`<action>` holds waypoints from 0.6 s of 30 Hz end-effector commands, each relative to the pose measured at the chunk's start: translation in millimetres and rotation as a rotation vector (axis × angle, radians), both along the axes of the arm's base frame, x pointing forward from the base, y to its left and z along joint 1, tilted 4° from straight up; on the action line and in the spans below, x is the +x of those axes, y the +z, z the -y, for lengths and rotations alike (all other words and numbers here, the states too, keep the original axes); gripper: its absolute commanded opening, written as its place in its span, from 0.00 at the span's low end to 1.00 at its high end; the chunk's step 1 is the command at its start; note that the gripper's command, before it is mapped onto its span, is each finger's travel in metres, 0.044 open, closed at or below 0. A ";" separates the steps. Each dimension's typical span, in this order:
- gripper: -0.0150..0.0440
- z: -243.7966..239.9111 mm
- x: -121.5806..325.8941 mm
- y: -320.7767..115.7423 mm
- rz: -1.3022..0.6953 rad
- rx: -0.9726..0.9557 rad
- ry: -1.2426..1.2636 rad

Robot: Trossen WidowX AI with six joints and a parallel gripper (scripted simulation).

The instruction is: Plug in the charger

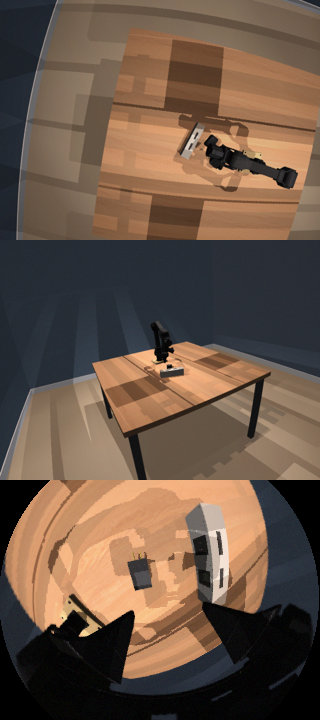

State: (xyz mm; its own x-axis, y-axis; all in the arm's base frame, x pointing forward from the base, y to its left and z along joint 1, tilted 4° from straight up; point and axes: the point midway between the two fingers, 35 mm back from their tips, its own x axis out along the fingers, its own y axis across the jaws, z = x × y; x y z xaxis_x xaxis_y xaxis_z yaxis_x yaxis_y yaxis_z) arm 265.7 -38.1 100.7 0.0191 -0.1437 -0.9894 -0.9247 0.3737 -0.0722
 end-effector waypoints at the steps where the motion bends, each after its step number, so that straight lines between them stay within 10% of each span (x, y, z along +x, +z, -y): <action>1: 1.00 -15.0 -5.6 -7.7 -0.034 0.019 0.019; 18: 1.00 -43.5 -14.0 -24.9 -0.089 0.044 0.065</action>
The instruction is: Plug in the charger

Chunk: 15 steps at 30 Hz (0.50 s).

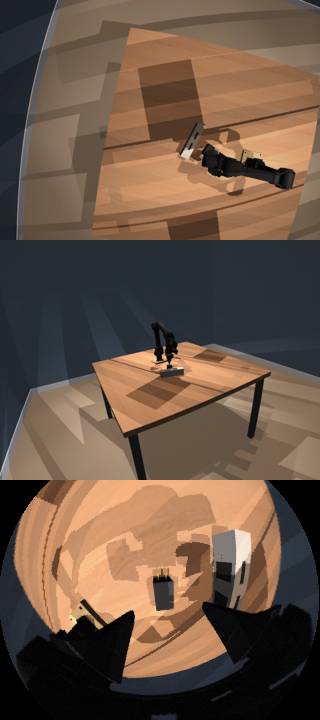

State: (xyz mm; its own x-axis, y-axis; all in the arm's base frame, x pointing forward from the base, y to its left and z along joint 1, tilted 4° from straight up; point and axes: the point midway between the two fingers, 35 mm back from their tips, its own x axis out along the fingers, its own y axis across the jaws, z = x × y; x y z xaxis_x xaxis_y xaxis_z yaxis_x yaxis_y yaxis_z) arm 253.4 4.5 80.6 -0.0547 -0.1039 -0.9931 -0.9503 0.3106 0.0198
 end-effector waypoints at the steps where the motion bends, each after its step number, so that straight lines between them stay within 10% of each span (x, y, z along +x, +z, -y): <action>1: 1.00 -0.7 -1.8 -6.9 -0.007 0.002 -0.003; 15: 1.00 -0.2 -2.1 -24.0 -0.007 0.002 -0.003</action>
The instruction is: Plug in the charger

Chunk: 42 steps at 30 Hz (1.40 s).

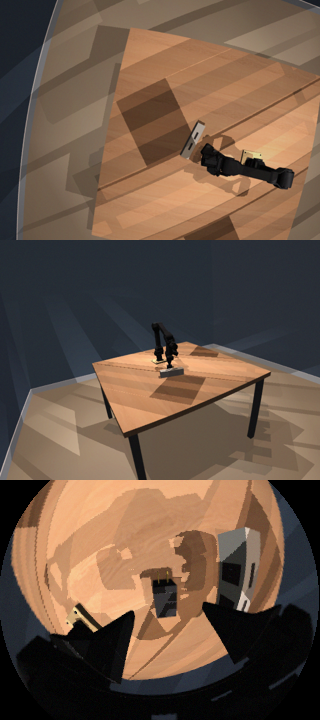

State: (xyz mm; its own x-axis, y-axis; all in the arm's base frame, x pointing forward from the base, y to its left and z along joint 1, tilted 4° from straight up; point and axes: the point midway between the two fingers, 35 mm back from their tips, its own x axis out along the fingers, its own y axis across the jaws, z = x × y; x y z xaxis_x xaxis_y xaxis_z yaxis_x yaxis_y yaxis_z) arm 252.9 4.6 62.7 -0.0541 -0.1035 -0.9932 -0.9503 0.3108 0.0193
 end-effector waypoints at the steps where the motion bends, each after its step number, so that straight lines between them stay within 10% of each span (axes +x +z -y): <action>1: 1.00 -0.1 -1.7 -7.7 -0.007 0.002 -0.003; 27: 1.00 1.3 -4.6 -45.3 -0.007 0.002 -0.003; 42: 0.43 1.4 -3.1 -42.1 -0.003 0.000 -0.005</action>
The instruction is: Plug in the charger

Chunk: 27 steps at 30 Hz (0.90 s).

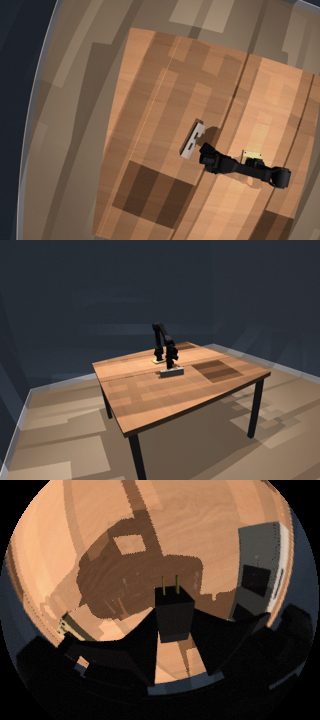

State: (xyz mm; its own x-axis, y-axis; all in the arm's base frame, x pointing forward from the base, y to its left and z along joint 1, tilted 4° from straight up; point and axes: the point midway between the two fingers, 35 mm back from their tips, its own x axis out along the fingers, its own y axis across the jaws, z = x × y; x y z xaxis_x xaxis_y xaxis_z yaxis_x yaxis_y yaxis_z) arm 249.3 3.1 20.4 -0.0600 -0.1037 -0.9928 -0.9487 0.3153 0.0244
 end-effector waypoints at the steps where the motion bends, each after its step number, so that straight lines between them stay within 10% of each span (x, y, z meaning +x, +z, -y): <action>1: 0.42 0.0 0.5 0.2 0.002 0.000 0.000; 7: 0.25 -0.3 1.4 6.8 0.002 0.001 0.000; 27: 0.25 -1.7 2.8 53.9 0.003 0.002 -0.064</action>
